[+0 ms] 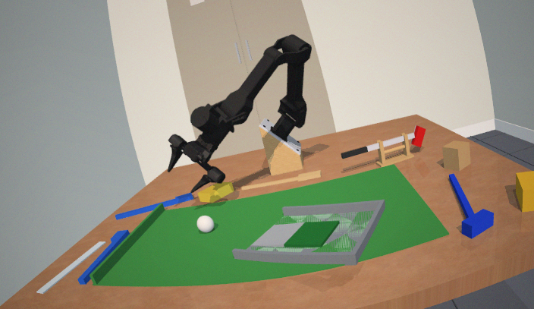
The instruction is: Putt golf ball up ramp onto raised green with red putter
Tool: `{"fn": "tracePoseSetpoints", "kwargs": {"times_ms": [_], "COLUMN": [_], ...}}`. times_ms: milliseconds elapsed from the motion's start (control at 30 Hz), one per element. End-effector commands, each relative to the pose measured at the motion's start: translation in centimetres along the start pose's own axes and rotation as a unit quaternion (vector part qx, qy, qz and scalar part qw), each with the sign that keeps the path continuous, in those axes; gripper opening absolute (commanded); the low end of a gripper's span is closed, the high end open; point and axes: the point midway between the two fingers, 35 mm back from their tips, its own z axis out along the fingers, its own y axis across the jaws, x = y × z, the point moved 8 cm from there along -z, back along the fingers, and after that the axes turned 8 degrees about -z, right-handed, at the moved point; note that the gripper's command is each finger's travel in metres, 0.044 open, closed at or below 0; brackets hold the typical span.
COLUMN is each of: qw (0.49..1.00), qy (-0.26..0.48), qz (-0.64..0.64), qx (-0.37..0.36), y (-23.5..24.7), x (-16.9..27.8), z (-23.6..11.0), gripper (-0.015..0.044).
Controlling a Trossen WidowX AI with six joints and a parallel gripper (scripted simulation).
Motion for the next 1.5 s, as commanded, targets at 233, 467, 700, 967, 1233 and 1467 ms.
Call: {"fn": "tracePoseSetpoints", "kwargs": {"times_ms": [233,467,700,967,1233,1467], "qw": [0.902,0.780,0.631,0.522,0.522,0.522], "qy": [-0.079,-0.163,-0.270,-0.351,-0.351,-0.352], "qz": [-0.358,-0.508,-0.606,-0.642,-0.642,-0.642], "qx": [-0.226,-0.329,-0.403,-0.437,-0.437,-0.437], "y": [8.6,13.6,18.0,20.5,20.9,22.5], "x": [-5.1,-5.3,-3.8,-1.5,-1.4,-1.0], "z": [-10.4,-17.8,-25.8,-31.7,-31.9,-30.7], "gripper": [0.0440,0.0440,0.0440,0.0440,0.0440,0.0440]}}
